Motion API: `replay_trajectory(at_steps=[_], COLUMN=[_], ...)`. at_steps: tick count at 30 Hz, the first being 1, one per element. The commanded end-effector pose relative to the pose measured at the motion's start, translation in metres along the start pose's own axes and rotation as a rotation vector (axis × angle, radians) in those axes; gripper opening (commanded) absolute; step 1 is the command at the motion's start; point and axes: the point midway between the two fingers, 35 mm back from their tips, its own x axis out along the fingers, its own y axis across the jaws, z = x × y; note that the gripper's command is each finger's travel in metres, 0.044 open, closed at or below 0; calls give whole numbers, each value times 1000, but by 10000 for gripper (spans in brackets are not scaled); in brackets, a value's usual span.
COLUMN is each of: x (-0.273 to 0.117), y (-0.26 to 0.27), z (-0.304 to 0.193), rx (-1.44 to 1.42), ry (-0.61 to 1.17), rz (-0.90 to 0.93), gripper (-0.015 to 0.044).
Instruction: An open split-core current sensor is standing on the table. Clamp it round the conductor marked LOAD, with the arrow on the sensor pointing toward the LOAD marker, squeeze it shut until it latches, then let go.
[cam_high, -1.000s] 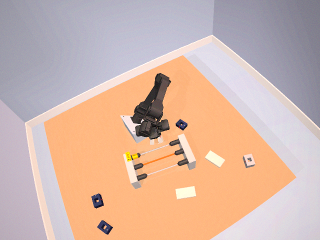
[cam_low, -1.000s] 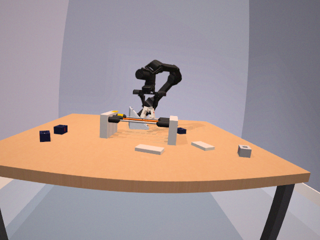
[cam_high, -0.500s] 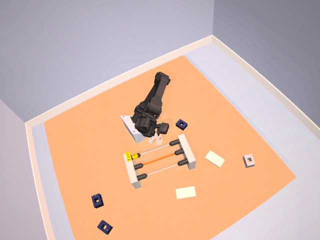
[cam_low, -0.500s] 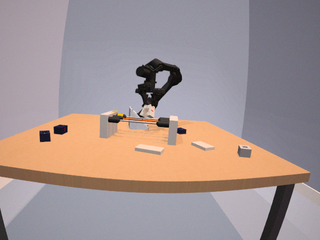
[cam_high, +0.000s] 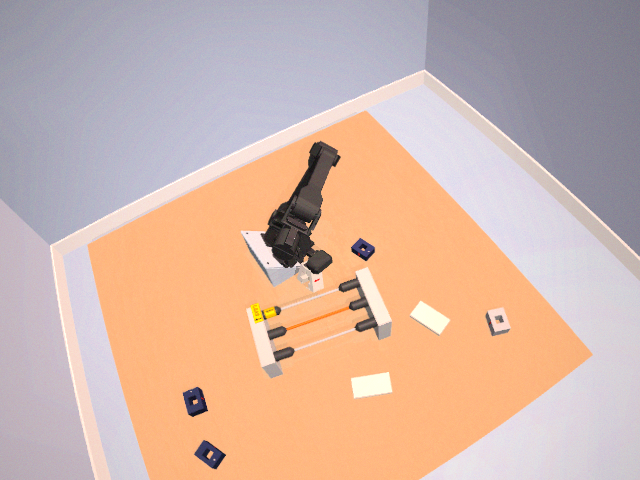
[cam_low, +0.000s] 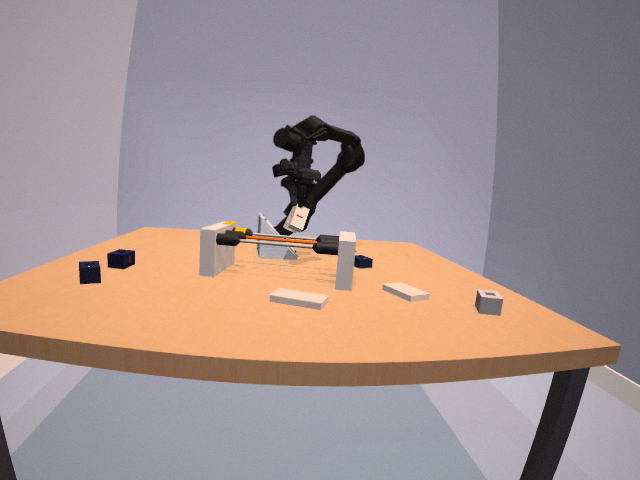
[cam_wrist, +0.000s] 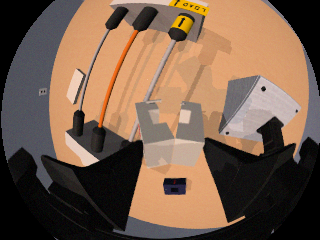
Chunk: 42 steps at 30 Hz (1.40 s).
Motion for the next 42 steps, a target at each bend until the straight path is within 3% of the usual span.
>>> replay_trajectory(at_steps=[1,17,42], x=[-3,5,40], y=[1,28,33], z=[0,12,15], rx=[126,441,445], ry=[-11,-21,-22], rz=[29,85,87], gripper=[0,0,0])
